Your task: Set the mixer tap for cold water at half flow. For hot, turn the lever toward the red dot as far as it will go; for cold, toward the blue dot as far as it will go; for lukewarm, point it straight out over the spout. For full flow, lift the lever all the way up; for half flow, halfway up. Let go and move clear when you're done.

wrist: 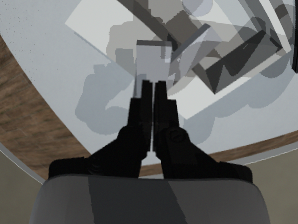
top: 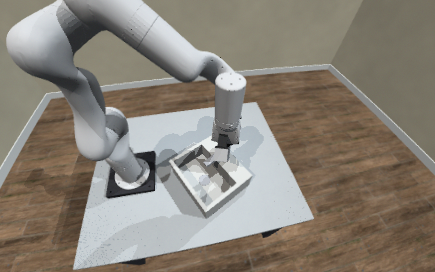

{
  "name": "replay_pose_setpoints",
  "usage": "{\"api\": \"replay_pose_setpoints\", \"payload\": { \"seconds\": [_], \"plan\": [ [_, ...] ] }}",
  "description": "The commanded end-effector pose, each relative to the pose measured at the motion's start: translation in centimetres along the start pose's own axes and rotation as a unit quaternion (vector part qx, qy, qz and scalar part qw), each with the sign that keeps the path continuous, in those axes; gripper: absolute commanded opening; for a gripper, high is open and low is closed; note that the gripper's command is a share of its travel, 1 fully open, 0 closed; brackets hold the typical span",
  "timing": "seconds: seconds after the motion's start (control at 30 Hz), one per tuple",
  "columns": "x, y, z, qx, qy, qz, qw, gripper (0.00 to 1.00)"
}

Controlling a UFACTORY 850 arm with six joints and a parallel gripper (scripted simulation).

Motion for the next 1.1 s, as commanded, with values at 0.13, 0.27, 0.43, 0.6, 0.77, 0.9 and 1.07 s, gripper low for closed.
{"api": "replay_pose_setpoints", "payload": {
  "seconds": [0.13,0.27,0.43,0.6,0.77,0.9,1.07],
  "plan": [
    [-0.06,0.09,0.02,0.000,0.000,-0.001,1.000,0.00],
    [-0.06,0.09,0.02,0.000,0.000,-0.001,1.000,0.00],
    [-0.06,0.09,0.02,0.000,0.001,-0.001,1.000,0.00],
    [-0.06,0.12,0.02,0.000,0.020,-0.001,1.000,0.00],
    [-0.06,0.15,0.02,0.000,0.047,-0.001,0.999,0.00],
    [-0.06,0.24,0.02,0.000,0.109,-0.001,0.994,0.00],
    [-0.05,0.39,0.03,0.000,0.225,-0.001,0.974,0.00]
  ]
}}
Point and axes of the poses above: the point where the finger pads meet when closed, its own y axis back along the fingers, its own x axis across the jaws, z = x × y, the point moved 1 cm from there along y, back along the fingers, and after that the axes turned 11 degrees about -y, right-handed, at the moved point
